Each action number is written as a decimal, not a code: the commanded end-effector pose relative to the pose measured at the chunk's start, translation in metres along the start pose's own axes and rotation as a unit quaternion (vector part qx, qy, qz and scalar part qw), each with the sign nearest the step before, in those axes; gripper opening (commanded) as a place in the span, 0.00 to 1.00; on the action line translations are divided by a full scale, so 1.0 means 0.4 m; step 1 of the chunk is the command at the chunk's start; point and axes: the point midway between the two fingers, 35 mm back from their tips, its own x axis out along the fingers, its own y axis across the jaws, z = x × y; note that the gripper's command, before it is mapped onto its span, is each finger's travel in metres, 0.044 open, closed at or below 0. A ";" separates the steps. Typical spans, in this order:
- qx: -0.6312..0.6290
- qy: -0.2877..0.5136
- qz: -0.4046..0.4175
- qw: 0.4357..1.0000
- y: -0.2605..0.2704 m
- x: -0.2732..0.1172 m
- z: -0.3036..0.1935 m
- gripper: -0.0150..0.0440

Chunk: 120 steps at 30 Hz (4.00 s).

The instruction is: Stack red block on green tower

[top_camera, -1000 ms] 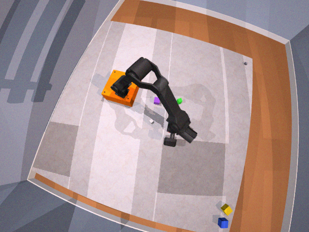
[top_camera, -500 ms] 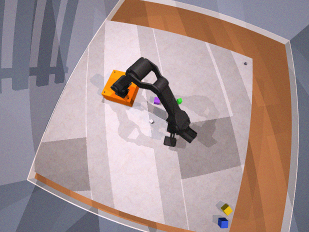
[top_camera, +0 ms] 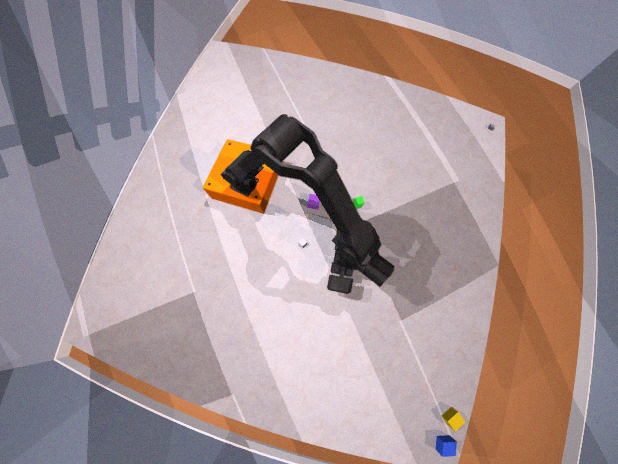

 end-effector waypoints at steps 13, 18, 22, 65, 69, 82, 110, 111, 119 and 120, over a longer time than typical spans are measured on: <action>0.002 -0.001 0.001 1.000 -0.001 -0.121 0.000 0.25; 0.002 -0.001 0.001 1.000 -0.001 -0.183 0.001 0.25; 0.002 -0.001 0.001 1.000 -0.001 -0.229 0.001 0.25; 0.005 -0.004 0.003 1.000 0.311 -0.300 0.065 0.25; 0.007 -0.005 0.003 1.000 0.364 -0.301 0.065 0.25; 0.002 -0.003 0.010 1.000 0.475 -0.293 0.055 0.25; 0.002 -0.002 0.010 1.000 0.475 -0.119 0.054 0.25; 0.002 -0.002 0.010 1.000 0.475 -0.118 0.054 0.25; 0.002 -0.002 0.010 1.000 0.475 -0.119 0.054 0.25; 0.002 -0.002 0.010 1.000 0.475 -0.118 0.054 0.25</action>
